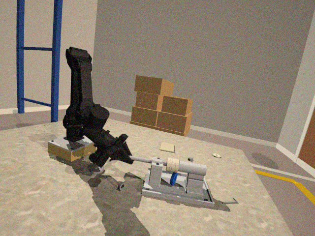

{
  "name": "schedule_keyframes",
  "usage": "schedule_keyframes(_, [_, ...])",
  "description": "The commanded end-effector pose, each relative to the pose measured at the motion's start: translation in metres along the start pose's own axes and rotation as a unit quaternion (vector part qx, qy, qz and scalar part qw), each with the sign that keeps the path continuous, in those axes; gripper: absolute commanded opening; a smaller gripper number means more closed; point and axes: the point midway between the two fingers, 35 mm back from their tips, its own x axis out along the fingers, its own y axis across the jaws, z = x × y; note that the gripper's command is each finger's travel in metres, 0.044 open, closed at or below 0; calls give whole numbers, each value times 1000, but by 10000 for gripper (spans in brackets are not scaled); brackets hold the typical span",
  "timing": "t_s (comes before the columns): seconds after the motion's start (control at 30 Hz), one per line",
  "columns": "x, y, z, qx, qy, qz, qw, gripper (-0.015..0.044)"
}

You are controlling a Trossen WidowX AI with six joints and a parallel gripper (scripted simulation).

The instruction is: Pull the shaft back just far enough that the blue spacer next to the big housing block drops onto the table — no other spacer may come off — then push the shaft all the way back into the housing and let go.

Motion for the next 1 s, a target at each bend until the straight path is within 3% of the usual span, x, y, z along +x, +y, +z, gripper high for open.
schedule_keyframes(0.0, [2, -1, -1, 1, 0, -1, 1000, 0])
schedule_keyframes(0.97, [9, -1, -6, 1, 1, -1, 1000, 0])
